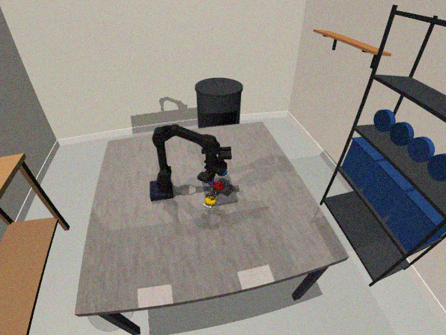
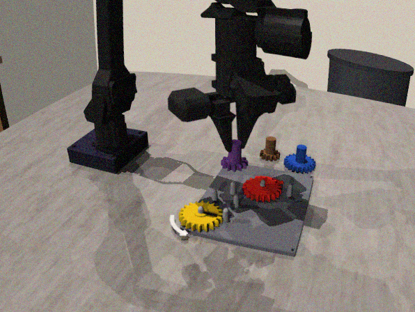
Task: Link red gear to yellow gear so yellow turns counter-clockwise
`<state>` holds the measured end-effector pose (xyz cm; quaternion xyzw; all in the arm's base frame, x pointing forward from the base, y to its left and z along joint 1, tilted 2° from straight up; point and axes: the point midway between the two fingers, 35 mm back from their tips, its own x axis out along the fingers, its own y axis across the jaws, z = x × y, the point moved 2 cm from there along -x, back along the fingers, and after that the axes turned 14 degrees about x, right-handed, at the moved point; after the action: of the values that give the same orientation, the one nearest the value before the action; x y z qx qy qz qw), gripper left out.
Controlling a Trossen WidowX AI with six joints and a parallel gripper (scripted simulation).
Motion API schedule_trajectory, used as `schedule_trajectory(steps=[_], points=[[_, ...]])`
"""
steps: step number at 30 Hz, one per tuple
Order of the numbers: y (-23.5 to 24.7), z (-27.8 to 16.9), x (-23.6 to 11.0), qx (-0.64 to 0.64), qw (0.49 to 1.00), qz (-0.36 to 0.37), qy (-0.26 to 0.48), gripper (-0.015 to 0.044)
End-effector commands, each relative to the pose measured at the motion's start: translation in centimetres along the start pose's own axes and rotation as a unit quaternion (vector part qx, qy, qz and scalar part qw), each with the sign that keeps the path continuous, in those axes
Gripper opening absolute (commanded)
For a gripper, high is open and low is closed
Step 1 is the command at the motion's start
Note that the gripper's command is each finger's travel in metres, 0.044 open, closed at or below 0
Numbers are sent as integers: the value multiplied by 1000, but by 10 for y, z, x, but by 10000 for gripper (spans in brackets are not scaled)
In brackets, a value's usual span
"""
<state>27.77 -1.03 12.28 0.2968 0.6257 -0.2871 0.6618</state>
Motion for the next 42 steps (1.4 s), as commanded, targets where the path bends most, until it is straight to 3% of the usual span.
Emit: schedule_trajectory(steps=[1, 17, 31, 42], points=[[-1, 0, -1, -2, 1000, -2, -1, 0], [-1, 1, 0, -6, 1000, -2, -1, 0], [-1, 0, 18, -114, 994, -2, 0, 0], [-1, 1, 33, -42, 999, -2, 0, 0]])
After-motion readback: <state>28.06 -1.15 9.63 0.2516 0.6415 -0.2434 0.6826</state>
